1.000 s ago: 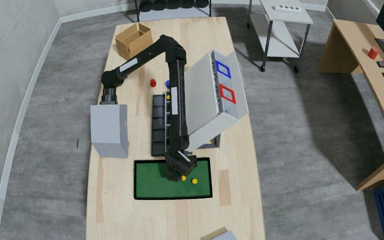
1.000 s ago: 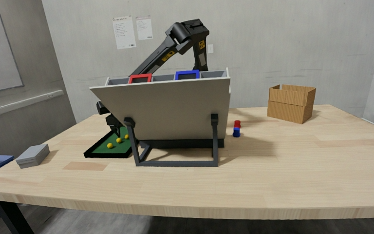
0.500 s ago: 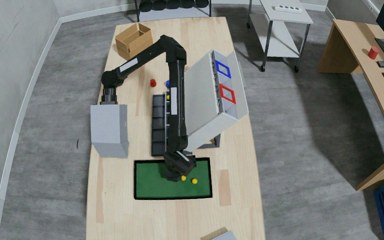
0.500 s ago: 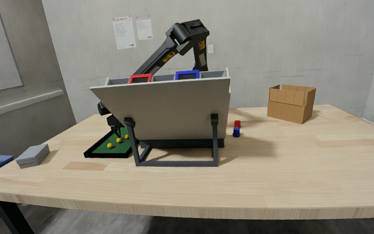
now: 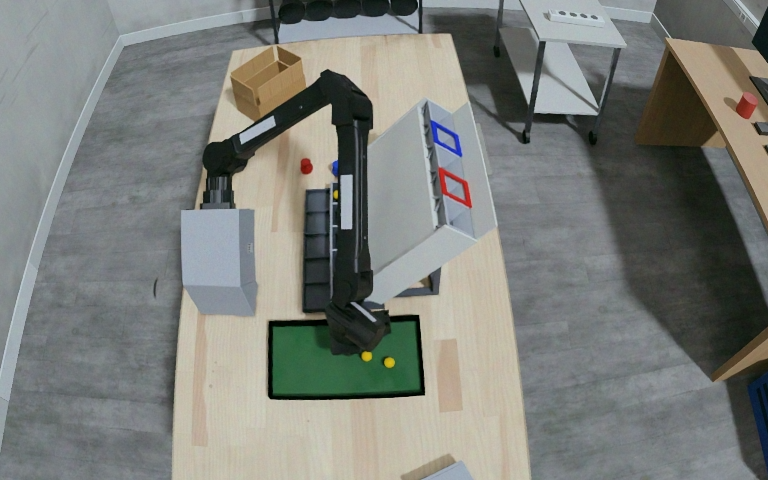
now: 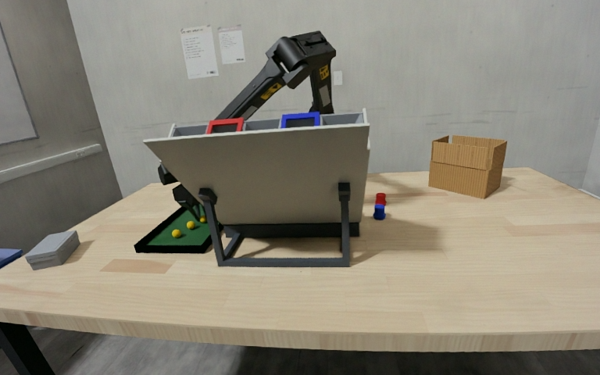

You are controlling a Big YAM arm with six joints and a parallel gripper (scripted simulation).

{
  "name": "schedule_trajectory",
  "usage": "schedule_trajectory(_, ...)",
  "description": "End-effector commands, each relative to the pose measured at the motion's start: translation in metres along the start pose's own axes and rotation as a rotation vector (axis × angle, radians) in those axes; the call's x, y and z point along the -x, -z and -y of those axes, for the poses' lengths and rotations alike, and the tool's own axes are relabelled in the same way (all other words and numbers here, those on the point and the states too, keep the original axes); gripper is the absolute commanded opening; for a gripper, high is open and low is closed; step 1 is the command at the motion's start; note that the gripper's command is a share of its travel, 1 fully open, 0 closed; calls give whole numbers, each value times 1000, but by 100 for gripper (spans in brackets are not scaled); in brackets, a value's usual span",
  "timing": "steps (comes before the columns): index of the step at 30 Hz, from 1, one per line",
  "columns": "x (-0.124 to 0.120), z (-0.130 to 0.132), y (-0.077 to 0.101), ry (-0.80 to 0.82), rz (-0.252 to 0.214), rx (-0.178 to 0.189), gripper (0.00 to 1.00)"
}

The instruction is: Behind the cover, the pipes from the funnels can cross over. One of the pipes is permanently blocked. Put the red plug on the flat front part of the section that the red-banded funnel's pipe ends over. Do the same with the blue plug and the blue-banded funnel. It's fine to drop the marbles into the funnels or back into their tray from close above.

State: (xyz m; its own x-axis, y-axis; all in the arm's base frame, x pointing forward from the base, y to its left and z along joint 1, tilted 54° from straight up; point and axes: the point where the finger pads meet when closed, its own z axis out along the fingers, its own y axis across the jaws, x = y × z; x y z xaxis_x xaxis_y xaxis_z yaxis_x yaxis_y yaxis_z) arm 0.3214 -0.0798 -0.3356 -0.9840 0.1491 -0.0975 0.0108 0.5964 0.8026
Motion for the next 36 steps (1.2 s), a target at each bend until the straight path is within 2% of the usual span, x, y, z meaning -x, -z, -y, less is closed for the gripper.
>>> schedule_trajectory(1, 9, 4, 7, 9, 18, -10, 0)
schedule_trajectory(30, 8, 4, 7, 9, 19, -11, 0)
schedule_trajectory(36, 9, 3, 64, 9, 19, -11, 0)
